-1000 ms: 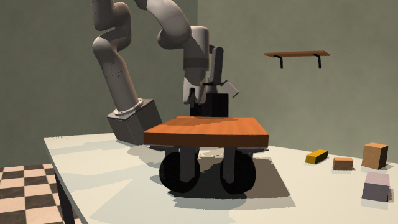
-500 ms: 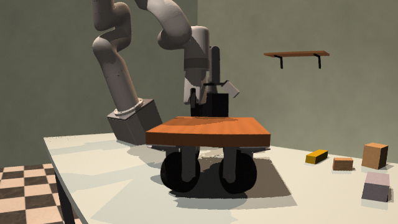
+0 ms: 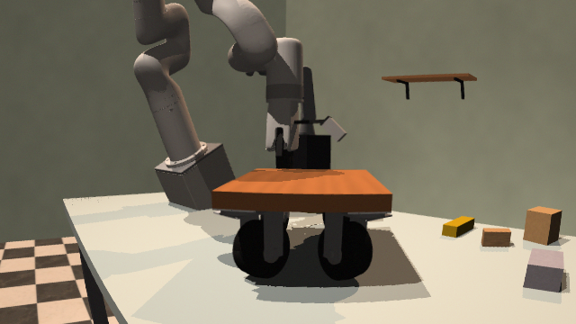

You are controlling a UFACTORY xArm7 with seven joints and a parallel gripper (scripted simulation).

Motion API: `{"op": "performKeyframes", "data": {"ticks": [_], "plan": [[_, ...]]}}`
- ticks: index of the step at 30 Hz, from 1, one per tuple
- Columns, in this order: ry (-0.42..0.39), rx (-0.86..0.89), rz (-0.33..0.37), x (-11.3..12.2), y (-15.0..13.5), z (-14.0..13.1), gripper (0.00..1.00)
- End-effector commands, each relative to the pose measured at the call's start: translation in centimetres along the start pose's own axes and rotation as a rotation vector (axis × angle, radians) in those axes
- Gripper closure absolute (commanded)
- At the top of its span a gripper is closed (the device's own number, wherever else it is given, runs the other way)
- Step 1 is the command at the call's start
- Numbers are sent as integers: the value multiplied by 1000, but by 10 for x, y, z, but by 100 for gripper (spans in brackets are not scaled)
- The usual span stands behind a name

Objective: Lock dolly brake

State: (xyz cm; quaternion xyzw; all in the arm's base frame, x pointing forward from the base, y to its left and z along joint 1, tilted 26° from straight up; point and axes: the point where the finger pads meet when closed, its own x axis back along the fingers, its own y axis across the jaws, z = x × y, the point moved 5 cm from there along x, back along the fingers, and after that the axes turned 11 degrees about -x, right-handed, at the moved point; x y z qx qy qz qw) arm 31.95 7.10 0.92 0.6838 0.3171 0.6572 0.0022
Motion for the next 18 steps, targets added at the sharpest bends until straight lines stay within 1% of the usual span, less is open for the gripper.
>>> {"op": "performKeyframes", "data": {"ticks": [1, 5, 9, 13, 18], "plan": [[-9, 0, -1, -3, 0, -3, 100], [-9, 0, -1, -1, 0, -3, 100], [-9, 0, -1, 7, 0, -2, 100], [-9, 0, -1, 22, 0, -2, 100], [-9, 0, -1, 47, 0, -2, 100]]}}
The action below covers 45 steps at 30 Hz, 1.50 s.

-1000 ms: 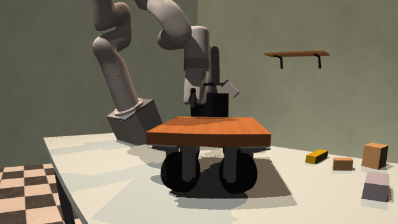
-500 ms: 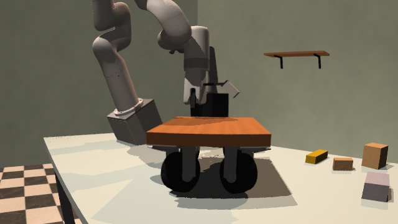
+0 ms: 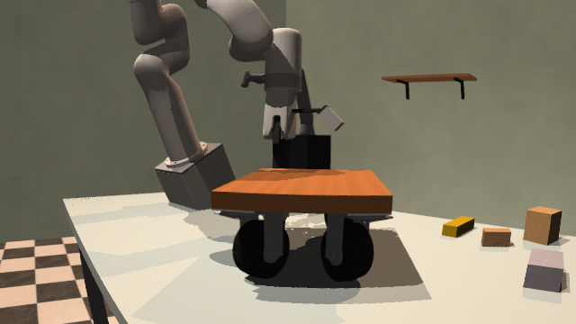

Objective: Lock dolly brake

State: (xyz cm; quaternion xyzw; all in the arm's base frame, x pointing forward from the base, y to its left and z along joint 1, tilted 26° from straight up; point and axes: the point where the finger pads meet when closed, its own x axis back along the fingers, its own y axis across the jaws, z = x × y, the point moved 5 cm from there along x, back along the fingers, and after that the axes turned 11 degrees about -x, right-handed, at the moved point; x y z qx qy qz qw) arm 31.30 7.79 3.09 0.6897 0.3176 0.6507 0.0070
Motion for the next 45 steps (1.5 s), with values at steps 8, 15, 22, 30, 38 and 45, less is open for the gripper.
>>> {"op": "performKeyframes", "data": {"ticks": [8, 15, 22, 30, 38, 45], "plan": [[10, 2, 2, 50, 0, 3, 100], [10, 2, 2, 59, 0, 3, 100], [10, 2, 2, 59, 0, 3, 100], [10, 2, 2, 59, 0, 3, 100], [10, 2, 2, 59, 0, 3, 100], [10, 2, 2, 59, 0, 3, 100]]}}
